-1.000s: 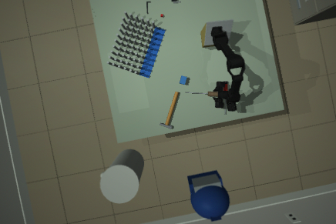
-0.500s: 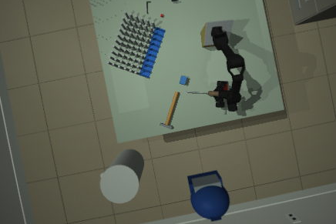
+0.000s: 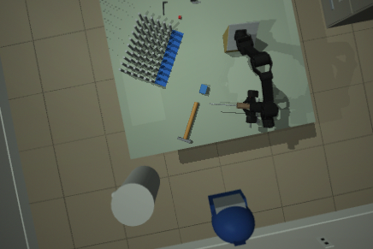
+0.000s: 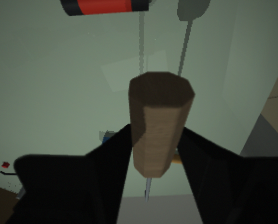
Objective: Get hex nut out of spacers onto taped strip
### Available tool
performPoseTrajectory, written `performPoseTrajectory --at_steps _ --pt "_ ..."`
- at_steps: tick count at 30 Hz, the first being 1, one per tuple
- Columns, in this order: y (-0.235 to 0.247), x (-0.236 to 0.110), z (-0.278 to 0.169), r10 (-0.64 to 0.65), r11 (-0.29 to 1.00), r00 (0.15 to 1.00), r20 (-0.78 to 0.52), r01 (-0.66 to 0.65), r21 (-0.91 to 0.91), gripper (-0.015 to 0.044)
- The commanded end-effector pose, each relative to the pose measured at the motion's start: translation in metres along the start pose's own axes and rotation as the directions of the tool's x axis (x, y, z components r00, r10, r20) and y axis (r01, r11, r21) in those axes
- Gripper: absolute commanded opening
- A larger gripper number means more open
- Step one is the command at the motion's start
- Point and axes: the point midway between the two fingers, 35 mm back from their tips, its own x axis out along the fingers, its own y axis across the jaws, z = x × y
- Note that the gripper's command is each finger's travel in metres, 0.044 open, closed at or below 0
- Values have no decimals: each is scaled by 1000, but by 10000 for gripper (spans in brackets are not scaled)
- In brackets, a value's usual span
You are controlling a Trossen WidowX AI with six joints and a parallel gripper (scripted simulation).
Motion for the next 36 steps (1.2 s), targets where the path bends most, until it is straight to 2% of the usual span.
performPoseTrajectory --at_steps 1,7,36 --pt "3 -30 -16 -14 1000 1000 -4 14 11 0" --pt "4 -29 -18 -9 1000 1000 -7 9 10 0" --pt "29 42 -90 193 981 979 -66 -190 40 0"
